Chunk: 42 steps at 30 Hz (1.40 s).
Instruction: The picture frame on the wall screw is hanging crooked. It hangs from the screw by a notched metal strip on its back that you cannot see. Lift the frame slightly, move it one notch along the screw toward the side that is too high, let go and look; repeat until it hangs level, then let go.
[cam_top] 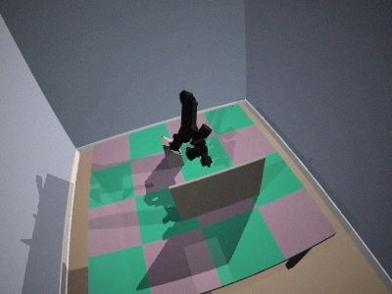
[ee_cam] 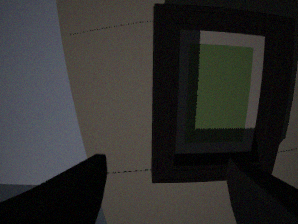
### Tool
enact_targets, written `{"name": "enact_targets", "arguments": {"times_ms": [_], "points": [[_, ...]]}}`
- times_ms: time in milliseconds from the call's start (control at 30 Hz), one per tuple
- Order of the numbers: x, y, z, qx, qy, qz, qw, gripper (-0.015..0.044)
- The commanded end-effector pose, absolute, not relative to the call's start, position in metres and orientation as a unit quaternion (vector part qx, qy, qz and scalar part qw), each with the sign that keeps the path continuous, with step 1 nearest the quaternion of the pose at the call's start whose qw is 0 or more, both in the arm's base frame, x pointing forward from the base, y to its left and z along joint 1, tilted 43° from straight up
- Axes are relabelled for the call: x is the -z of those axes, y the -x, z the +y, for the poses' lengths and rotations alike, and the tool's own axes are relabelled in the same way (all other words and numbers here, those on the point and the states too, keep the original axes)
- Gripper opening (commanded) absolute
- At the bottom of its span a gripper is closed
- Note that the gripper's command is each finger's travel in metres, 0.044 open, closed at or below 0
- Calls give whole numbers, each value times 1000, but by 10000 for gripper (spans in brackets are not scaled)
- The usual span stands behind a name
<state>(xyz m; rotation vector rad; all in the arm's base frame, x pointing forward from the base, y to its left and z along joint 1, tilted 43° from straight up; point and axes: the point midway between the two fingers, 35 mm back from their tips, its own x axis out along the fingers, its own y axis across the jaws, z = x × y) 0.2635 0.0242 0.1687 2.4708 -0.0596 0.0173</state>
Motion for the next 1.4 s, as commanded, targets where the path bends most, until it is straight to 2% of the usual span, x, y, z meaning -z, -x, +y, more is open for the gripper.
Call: {"name": "enact_targets", "arguments": {"times_ms": [0, 367, 800, 1367], "points": [[-173, -261, 29, -7, -944, -23, 330, 260], [-177, -269, 30, -7, -944, -23, 330, 260], [-176, -340, 26, -9, -943, -24, 331, 260], [-176, -342, 26, -9, -943, -24, 331, 260]]}}
